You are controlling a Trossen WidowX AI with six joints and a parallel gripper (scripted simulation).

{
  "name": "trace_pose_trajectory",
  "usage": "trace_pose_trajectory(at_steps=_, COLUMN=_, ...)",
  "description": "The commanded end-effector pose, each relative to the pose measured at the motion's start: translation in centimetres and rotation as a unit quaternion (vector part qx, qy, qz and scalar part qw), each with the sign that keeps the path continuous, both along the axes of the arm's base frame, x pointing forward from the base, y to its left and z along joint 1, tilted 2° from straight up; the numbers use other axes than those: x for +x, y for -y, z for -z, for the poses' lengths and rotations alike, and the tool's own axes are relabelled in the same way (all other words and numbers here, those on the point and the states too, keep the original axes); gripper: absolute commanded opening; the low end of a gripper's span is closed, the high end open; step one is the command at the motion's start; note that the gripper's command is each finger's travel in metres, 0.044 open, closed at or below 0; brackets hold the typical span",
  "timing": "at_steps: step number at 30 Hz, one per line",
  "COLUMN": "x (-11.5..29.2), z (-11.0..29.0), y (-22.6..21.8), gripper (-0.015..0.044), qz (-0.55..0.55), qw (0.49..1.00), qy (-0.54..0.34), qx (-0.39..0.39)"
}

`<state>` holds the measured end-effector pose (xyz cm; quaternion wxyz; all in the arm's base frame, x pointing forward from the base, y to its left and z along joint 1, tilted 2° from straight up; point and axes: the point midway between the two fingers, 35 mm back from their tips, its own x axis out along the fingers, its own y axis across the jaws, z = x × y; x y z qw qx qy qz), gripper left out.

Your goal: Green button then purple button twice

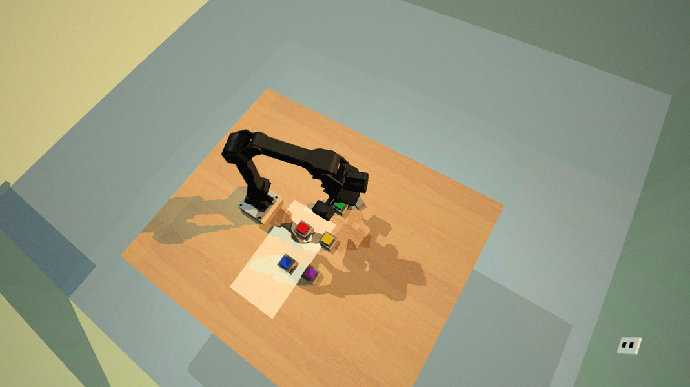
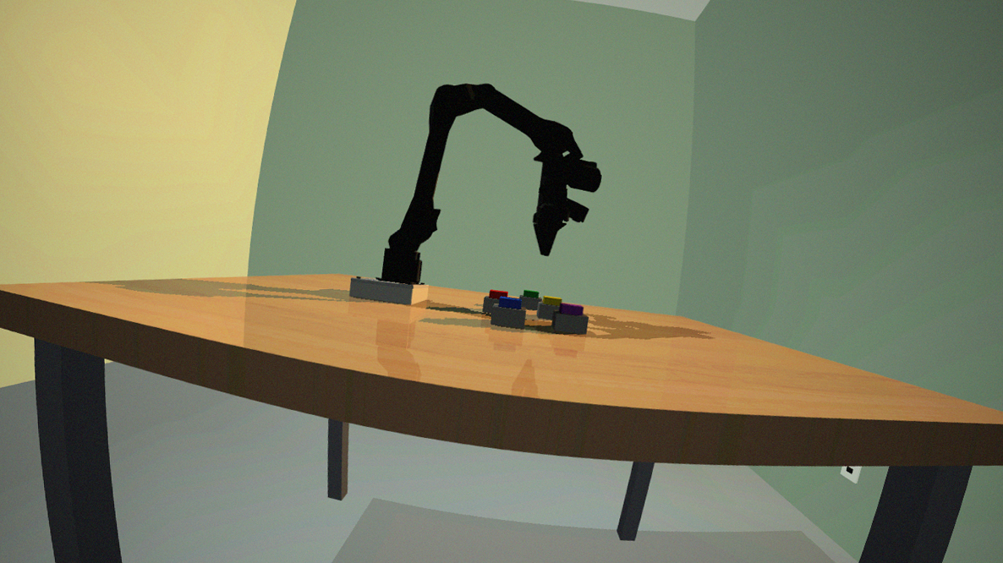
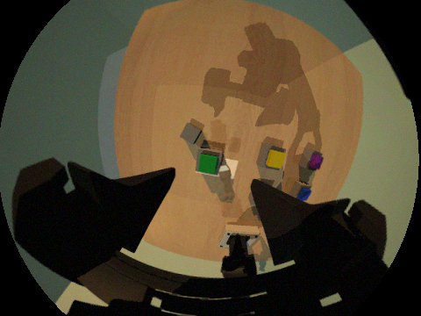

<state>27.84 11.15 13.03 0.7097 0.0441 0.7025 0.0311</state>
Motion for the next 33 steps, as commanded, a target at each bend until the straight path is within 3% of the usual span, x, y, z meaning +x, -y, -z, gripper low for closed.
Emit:
trace_pose_trajectory(at_steps=1, x=-1.8, z=-0.8, y=-1.5, gripper=0.04, qz=0.009, qw=1.0, qy=0.0, qx=-0.028)
trace_pose_trajectory(at_steps=5, x=-1.8, z=-0.8, y=-1.5, gripper=0.04, qz=0.009, qw=1.0, qy=0.0, qx=-0.028)
trace_pose_trajectory(at_steps=11, x=-1.7, z=5.2, y=-1.8, gripper=0.0242, qz=0.009, qw=1.0, qy=0.0, qx=-0.028)
trace_pose_trajectory(at_steps=20, x=-1.7, z=5.4, y=-1.8, gripper=0.002, qz=0.009, qw=1.0, qy=0.0, qx=-0.028)
trace_pose_trajectory(at_steps=33, x=-1.7, z=5.5, y=-1.8, gripper=0.002, qz=0.009, qw=1.0, qy=0.0, qx=-0.028)
